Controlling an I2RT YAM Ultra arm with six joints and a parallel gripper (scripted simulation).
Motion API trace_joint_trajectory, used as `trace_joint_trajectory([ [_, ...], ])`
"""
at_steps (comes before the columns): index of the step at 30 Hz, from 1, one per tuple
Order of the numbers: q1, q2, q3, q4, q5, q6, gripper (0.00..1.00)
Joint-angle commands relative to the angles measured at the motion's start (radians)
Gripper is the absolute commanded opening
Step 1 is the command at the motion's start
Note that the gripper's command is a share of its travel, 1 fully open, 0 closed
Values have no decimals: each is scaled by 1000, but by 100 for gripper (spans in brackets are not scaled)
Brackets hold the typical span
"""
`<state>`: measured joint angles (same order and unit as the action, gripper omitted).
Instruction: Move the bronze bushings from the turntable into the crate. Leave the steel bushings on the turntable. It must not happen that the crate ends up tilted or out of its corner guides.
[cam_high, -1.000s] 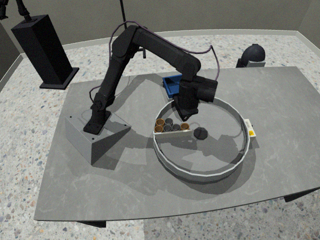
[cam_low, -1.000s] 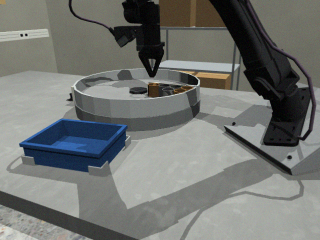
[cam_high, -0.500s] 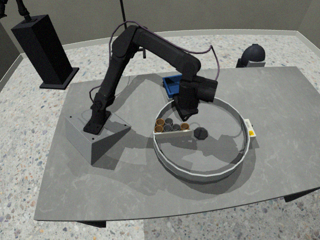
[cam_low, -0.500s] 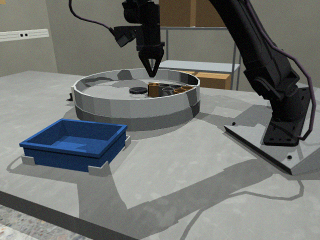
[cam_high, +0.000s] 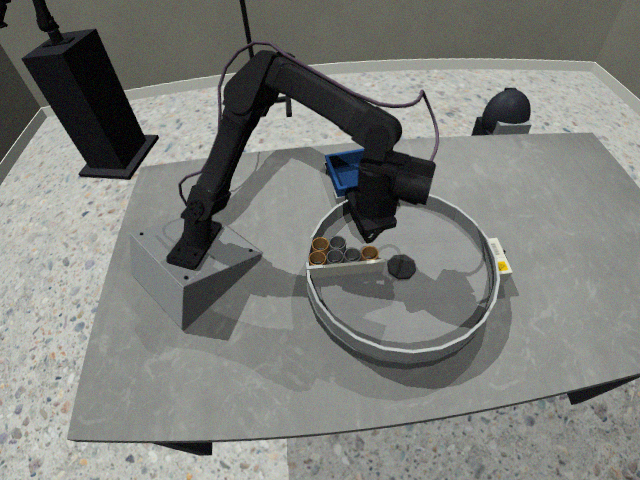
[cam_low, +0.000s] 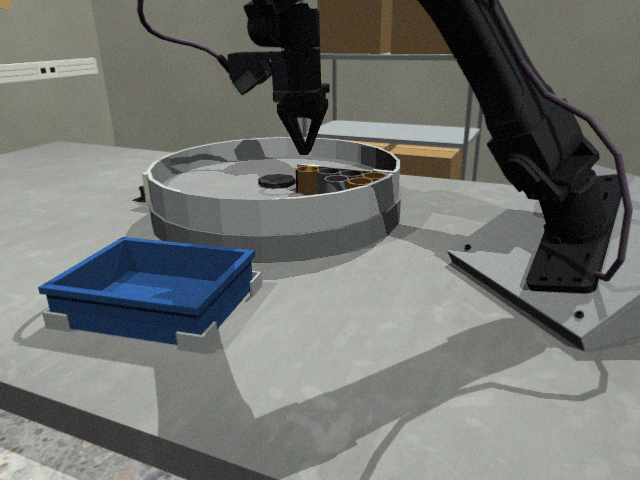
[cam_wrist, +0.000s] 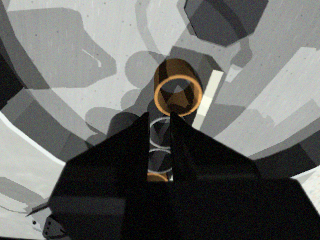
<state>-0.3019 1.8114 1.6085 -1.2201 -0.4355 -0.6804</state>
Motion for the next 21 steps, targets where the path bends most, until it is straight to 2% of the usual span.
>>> trace_joint_trajectory([
  [1, -23, 7, 42, -7, -11, -5, 15],
  [21, -23, 2, 48, -6, -11, -5, 15],
])
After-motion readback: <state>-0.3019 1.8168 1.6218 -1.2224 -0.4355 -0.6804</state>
